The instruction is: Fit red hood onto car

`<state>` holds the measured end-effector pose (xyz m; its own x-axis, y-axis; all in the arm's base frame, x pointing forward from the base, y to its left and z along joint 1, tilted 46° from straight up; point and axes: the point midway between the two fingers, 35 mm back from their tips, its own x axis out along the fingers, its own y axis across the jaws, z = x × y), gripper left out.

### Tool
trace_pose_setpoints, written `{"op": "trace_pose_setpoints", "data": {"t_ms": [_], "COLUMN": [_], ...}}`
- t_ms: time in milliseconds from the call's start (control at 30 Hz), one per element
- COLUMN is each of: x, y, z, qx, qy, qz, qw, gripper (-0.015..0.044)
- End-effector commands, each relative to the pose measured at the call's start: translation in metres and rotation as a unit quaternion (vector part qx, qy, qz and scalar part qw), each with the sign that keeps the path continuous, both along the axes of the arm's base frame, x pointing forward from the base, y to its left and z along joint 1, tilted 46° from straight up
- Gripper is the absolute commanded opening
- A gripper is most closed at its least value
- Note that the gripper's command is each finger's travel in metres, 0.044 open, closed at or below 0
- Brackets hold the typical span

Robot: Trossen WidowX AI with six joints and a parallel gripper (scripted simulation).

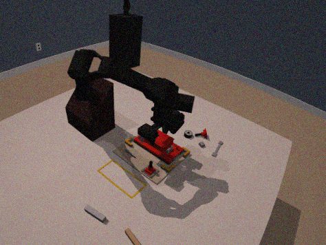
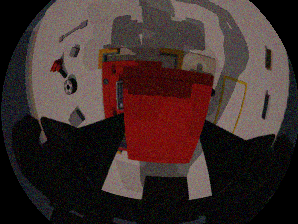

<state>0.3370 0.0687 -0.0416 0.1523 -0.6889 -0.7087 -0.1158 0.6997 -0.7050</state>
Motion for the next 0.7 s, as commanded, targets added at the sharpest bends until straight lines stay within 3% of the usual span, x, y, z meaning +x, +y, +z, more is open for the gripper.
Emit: {"op": "trace_pose_setpoints", "data": {"t_ms": [0, 433, 667], "x": [-0.001, -0.009, -0.008], "y": [0.010, 0.040, 0.033], "z": [-0.009, -0.043, -0.049], "qx": [0.001, -0.003, -0.004], "qy": [-0.001, -0.007, -0.008], "qz": [-0.002, -0.006, -0.006], "qw": [1.000, 1.000, 1.000], "gripper": [0.0000, 0.0000, 0.0000]}}
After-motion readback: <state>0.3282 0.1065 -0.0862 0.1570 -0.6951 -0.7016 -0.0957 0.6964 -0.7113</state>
